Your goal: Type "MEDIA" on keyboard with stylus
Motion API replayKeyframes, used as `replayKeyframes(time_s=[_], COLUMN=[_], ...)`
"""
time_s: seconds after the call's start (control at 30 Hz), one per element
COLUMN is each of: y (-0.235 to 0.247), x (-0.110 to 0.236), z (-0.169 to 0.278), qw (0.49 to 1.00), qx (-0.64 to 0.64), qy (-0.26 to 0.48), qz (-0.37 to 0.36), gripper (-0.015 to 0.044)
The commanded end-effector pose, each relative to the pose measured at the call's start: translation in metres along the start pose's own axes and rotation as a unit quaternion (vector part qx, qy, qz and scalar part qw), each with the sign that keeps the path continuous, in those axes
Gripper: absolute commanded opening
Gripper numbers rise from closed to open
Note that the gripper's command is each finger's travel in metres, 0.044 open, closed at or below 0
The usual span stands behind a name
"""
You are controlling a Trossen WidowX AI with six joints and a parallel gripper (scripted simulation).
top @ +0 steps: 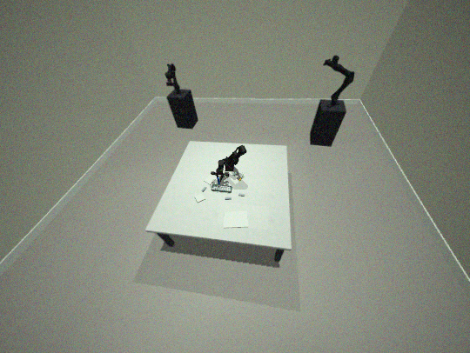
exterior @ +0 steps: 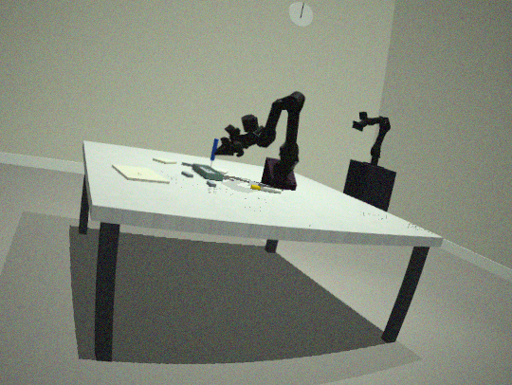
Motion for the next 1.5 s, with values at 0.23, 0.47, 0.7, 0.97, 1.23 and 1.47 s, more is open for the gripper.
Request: replayKeyframes(time_s=[0.23, 0.47, 0.7, 0.97, 1.23, 1.47], y=[0.000, -0.001, -0.001, -0.001, -0.001, -0.001], x=[-0.002, -0.004, -0.006, -0.008, -0.010, -0.010], z=[0.004, 0.008, 0.011, 0.015, 0.018, 0.018], qw=[1.000, 1.000, 1.000, 1.000, 1.000, 1.000], qx=[-0.002, -0.002, -0.002, -0.002, -0.002, -0.002], qy=[-0.001, -0.001, -0.001, -0.001, -0.001, -0.001], qz=[0.002, 0.002, 0.002, 0.002, 0.002, 0.002], gripper=[0.0081, 0.0081, 0.0081, 0.0081, 0.0081, 0.0081])
Point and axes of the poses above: the point midway between the two fingers, 35 mm back from their tips, its own x axis back along the fingers, its own y axis across the jaws, z = x × y, the point moved 10 cm from there along x, back along the fingers, and after that the axes turned 4 degrees about -x, right-handed, at the moved point
